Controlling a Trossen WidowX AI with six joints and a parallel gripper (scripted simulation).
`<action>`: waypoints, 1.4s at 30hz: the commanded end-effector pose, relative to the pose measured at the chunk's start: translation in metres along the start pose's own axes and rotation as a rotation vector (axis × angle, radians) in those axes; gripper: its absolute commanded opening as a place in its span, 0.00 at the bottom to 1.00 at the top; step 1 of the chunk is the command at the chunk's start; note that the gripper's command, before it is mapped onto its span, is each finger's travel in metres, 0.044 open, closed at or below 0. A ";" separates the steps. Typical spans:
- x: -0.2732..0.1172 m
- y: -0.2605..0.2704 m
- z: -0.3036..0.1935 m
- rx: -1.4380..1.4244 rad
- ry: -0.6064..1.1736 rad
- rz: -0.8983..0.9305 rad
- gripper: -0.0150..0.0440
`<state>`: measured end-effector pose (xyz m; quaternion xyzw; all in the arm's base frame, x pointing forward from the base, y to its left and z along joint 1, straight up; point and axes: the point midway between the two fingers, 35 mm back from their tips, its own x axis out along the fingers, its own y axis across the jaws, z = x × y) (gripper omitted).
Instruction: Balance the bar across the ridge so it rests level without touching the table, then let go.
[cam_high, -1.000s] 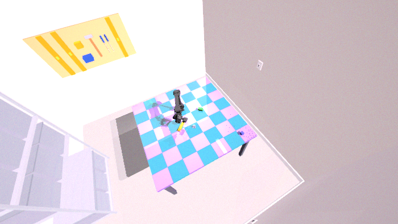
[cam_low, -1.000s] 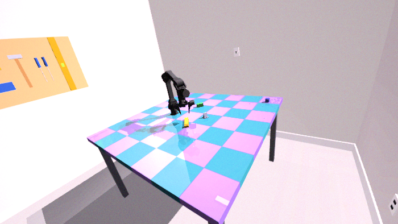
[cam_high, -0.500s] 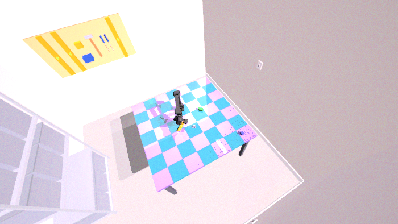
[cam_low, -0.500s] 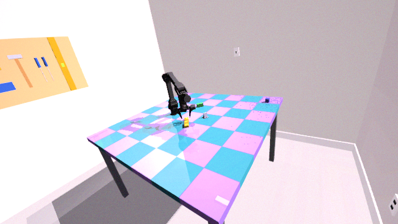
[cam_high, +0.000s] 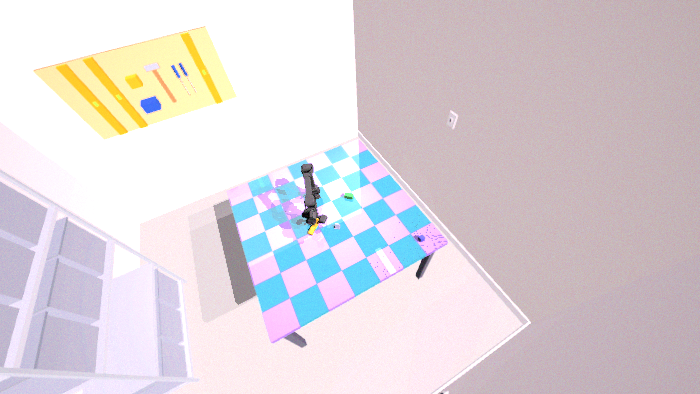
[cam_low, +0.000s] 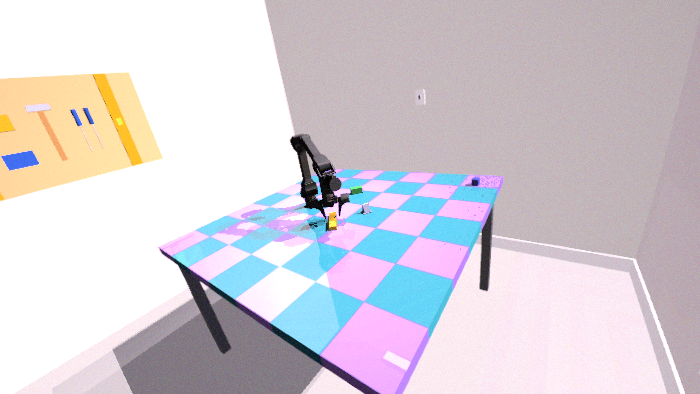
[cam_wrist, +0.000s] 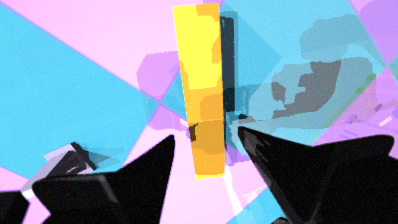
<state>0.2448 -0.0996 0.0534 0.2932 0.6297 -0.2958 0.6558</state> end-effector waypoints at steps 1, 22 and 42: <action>0.007 0.000 -0.002 0.004 0.014 -0.001 0.79; 0.006 -0.001 -0.002 0.000 0.010 -0.005 0.65; -0.010 0.000 0.001 0.001 0.011 -0.004 0.25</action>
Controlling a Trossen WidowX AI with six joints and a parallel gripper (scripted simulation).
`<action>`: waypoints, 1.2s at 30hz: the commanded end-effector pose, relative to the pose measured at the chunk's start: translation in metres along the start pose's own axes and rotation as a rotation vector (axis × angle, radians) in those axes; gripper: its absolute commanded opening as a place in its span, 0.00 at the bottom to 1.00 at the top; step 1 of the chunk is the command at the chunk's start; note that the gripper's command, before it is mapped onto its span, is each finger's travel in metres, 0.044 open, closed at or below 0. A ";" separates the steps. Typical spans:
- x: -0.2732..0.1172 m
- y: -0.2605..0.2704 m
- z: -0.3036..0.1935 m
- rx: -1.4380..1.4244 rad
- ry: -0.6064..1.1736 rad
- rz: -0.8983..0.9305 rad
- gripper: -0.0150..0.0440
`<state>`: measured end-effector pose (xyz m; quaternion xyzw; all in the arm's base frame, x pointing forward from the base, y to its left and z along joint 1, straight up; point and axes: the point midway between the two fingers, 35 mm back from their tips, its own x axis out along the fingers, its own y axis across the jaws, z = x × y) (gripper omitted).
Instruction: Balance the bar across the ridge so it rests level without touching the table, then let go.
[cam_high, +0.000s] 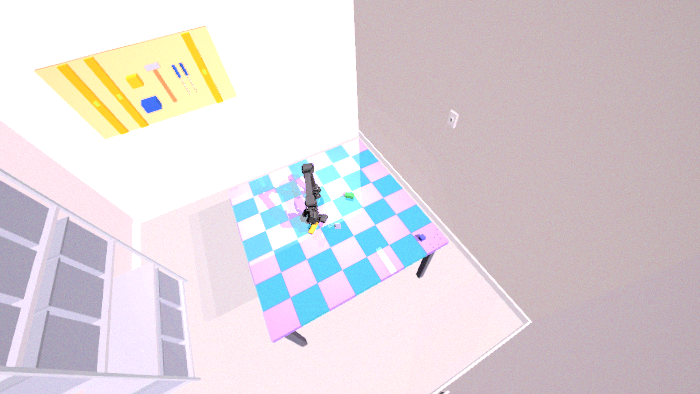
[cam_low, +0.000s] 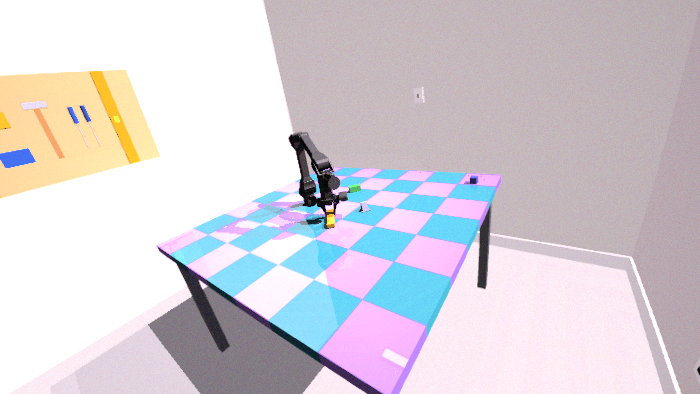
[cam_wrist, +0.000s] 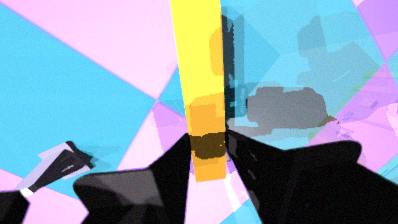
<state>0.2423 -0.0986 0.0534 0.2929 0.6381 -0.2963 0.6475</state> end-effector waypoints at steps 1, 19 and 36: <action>-0.012 0.002 0.003 0.001 -0.010 0.007 0.25; -0.059 0.002 0.003 0.002 -0.009 0.009 0.25; -0.087 0.012 0.000 -0.018 -0.007 0.011 0.25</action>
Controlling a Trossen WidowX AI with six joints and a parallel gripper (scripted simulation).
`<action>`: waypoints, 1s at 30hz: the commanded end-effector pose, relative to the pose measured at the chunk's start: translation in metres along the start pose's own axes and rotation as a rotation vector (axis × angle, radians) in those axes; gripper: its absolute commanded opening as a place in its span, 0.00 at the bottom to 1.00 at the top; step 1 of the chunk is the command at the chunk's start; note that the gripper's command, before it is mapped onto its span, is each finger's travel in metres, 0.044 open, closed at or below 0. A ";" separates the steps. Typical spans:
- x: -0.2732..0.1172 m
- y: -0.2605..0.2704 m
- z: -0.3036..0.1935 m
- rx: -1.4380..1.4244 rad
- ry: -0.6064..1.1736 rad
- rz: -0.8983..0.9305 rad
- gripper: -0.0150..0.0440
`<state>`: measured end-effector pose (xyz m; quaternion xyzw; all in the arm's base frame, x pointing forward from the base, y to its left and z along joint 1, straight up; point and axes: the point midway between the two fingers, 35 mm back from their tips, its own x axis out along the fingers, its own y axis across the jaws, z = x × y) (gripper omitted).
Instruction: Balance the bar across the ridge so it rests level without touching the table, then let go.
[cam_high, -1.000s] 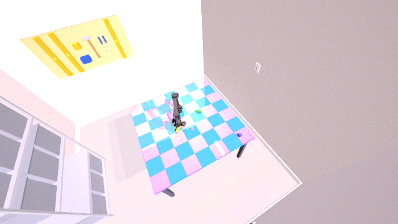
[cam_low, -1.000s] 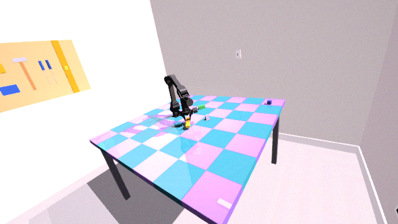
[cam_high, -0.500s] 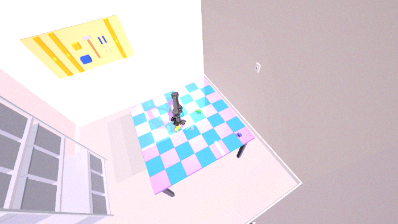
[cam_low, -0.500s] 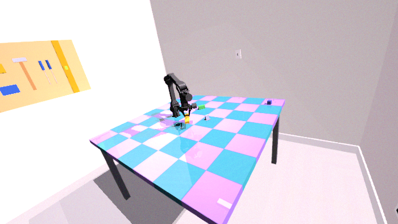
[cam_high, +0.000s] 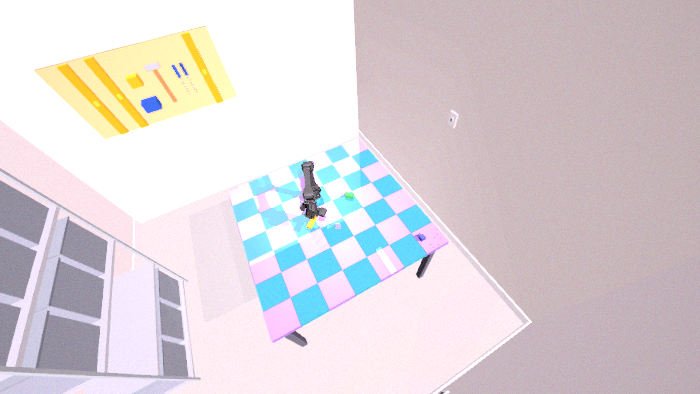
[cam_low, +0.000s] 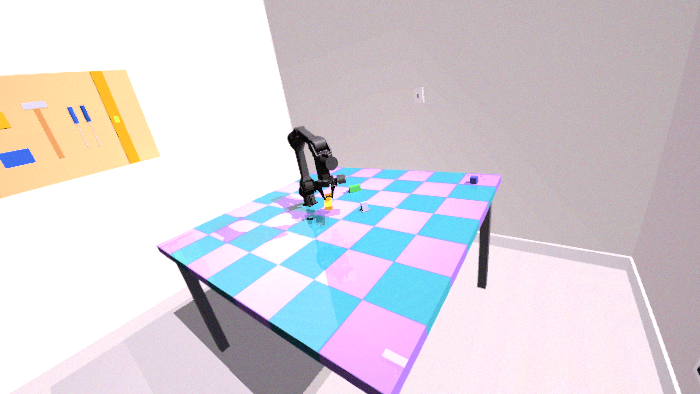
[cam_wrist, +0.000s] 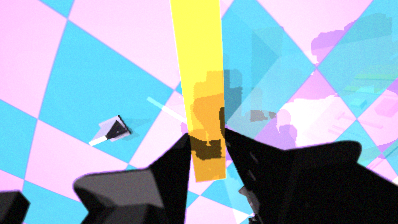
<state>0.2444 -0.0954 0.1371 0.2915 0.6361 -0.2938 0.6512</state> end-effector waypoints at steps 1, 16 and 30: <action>-0.004 0.011 0.000 -0.018 -0.001 0.006 0.25; -0.007 0.063 -0.006 -0.108 0.000 0.011 0.25; -0.008 0.111 -0.023 -0.196 0.000 0.015 0.25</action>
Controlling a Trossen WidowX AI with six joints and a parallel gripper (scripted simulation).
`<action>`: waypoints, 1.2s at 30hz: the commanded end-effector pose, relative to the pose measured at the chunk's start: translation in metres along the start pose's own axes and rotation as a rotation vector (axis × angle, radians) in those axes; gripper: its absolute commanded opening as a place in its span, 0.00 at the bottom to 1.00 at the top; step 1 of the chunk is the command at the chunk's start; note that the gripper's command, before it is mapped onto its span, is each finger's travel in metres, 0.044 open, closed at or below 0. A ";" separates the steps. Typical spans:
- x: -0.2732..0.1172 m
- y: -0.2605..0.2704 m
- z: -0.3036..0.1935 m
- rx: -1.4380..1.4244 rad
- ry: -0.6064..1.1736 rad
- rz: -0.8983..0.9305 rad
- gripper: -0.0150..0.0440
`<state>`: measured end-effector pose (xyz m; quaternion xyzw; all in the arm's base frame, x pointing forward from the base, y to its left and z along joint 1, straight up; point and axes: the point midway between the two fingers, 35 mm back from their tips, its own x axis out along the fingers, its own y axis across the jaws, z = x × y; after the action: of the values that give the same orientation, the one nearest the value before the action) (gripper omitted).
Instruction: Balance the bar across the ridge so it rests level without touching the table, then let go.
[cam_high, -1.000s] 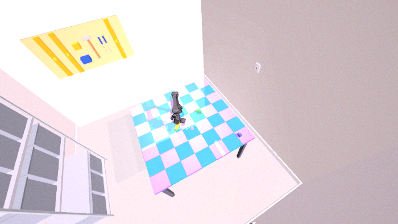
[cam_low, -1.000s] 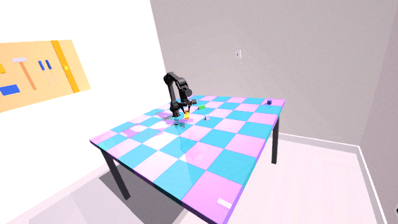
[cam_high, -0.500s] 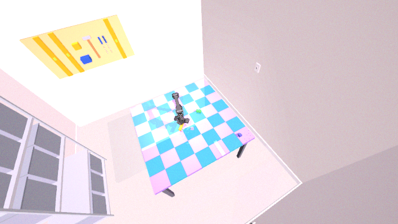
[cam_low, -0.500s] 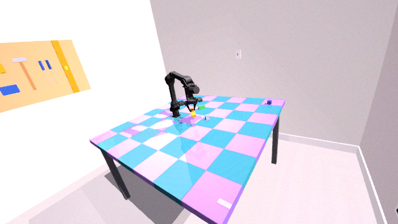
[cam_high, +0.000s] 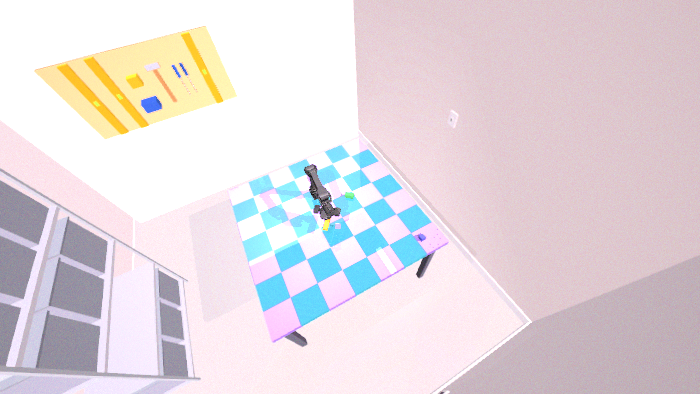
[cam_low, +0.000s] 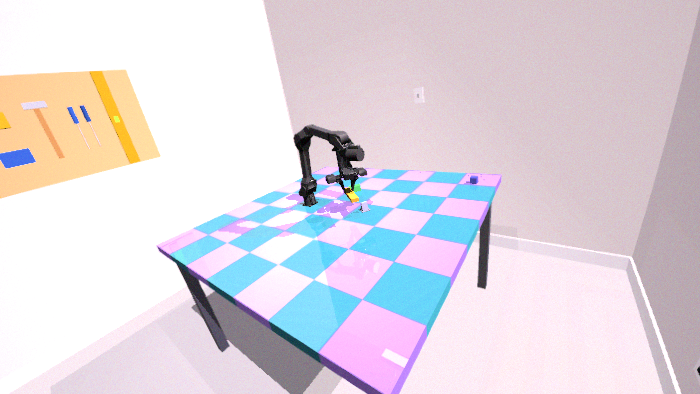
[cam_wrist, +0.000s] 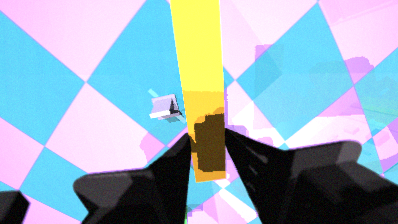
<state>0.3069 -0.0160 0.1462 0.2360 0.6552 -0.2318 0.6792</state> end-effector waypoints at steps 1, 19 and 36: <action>0.001 0.016 -0.003 -0.023 0.008 0.001 0.25; 0.005 0.060 -0.020 -0.101 0.009 0.005 0.25; 0.032 0.060 -0.020 -0.101 0.009 0.005 0.25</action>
<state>0.3310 0.0430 0.1225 0.2028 0.6660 -0.1950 0.6909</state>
